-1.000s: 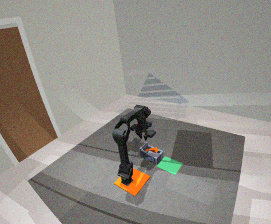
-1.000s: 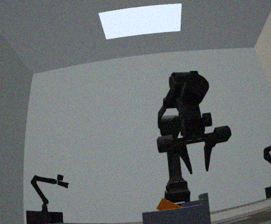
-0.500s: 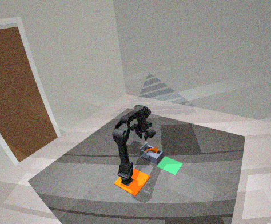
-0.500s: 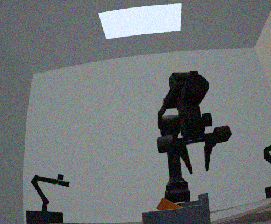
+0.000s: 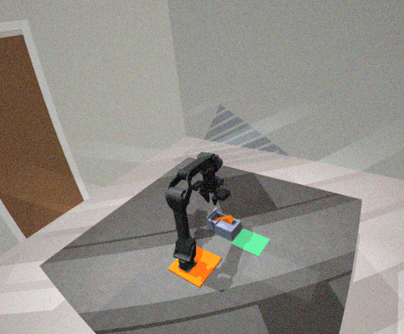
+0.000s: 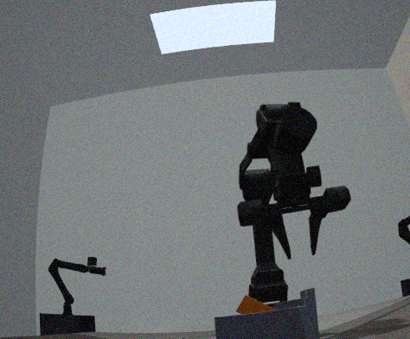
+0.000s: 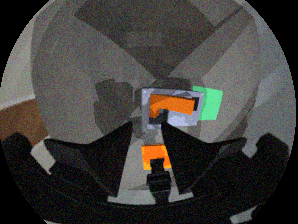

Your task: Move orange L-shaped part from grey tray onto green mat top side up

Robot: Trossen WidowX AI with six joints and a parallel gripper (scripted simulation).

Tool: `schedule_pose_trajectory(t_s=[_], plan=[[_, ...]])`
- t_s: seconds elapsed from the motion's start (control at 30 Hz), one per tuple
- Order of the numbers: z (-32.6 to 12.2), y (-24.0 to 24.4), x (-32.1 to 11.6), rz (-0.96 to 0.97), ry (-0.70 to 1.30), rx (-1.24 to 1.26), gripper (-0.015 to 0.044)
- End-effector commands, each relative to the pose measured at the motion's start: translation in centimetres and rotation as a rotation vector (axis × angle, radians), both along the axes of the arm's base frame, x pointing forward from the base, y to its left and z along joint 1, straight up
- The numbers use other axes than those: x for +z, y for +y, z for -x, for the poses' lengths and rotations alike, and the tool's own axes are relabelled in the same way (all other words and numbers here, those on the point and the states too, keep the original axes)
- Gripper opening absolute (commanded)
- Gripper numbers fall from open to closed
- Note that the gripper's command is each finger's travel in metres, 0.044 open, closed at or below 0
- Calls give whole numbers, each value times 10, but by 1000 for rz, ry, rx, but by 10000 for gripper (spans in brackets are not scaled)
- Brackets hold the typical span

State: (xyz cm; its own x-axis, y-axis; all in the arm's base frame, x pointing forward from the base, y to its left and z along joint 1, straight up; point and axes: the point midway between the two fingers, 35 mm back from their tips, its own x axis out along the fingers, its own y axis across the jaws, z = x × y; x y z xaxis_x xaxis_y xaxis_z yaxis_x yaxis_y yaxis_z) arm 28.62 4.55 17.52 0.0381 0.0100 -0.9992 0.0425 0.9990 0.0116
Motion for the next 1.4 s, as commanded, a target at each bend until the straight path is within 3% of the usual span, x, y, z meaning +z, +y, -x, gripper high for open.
schedule_pose_trajectory(t_s=[0.0, 0.77, 1.07, 1.37], plan=[[0, 0, 0, 0, -1, -1, 180], [0, 0, -2, 0, 0, 0, 180], [-1, -1, -71, 6, 15, 3, 180], [-1, -1, -79, 6, 15, 3, 180]])
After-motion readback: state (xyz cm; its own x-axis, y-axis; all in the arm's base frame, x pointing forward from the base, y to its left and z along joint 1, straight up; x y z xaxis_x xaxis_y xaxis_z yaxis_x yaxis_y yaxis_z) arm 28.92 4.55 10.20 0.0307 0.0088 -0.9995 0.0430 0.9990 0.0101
